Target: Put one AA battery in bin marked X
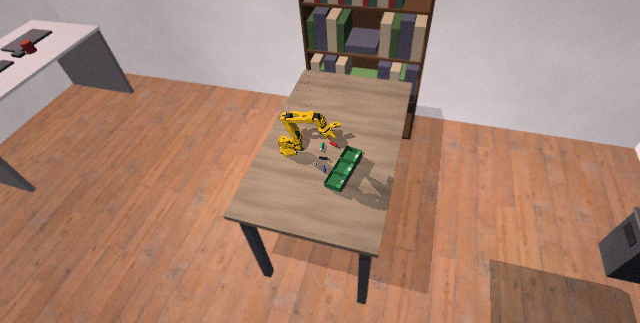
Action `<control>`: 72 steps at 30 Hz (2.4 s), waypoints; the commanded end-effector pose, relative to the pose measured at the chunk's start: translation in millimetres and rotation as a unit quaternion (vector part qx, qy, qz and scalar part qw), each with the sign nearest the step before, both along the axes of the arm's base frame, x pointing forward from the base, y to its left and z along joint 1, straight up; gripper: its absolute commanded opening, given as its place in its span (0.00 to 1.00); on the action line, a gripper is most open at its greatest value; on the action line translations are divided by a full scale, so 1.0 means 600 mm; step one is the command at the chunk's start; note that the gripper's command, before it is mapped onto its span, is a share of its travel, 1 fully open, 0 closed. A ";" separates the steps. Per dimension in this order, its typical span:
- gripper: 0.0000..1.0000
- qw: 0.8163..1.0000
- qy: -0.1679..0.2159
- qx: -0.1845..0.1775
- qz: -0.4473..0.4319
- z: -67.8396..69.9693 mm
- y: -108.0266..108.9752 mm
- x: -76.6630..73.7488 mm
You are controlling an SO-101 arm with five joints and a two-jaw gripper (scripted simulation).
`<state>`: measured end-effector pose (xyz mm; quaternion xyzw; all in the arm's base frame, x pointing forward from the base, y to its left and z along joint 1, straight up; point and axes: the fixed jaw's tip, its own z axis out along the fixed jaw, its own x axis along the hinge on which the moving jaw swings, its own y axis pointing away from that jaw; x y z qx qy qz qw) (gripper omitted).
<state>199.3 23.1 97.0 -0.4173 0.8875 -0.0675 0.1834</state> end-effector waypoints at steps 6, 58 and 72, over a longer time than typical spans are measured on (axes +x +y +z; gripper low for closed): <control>1.00 0.999 -0.008 -0.012 0.031 0.011 -0.001 -0.003; 1.00 0.992 0.054 -0.043 0.106 0.002 -0.008 -0.034; 1.00 0.992 0.072 0.022 -0.106 0.014 -0.020 -0.046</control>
